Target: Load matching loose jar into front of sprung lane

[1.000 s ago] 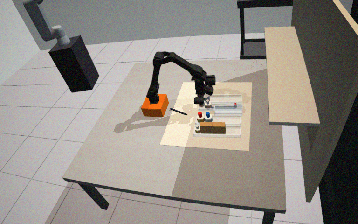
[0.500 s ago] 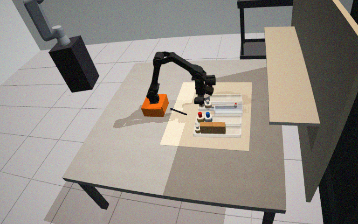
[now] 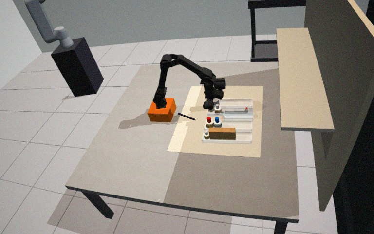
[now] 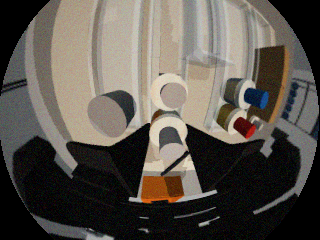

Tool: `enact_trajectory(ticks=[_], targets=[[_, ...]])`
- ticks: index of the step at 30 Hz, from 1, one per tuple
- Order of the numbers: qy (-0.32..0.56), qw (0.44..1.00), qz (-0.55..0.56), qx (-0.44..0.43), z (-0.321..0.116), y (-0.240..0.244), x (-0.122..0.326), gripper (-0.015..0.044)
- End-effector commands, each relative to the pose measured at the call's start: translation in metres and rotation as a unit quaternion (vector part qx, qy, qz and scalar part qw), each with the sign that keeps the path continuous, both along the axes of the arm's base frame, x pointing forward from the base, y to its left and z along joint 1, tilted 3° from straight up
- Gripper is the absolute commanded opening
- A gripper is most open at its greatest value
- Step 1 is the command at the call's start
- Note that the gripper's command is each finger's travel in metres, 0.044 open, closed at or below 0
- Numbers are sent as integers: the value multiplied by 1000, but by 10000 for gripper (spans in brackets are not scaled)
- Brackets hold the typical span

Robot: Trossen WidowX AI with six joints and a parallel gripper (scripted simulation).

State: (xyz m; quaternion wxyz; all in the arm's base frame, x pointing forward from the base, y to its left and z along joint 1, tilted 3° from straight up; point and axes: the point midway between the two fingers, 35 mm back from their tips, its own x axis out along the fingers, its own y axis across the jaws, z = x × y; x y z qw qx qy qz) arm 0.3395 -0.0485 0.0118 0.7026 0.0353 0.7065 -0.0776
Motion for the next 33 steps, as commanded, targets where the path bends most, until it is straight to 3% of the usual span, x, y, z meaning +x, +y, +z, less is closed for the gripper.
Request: enact_trajectory(ticks=[1, 33], targets=[[-16, 1000, 2, -2, 5, -1, 10, 0], [-17, 1000, 2, -2, 5, -2, 14, 0]])
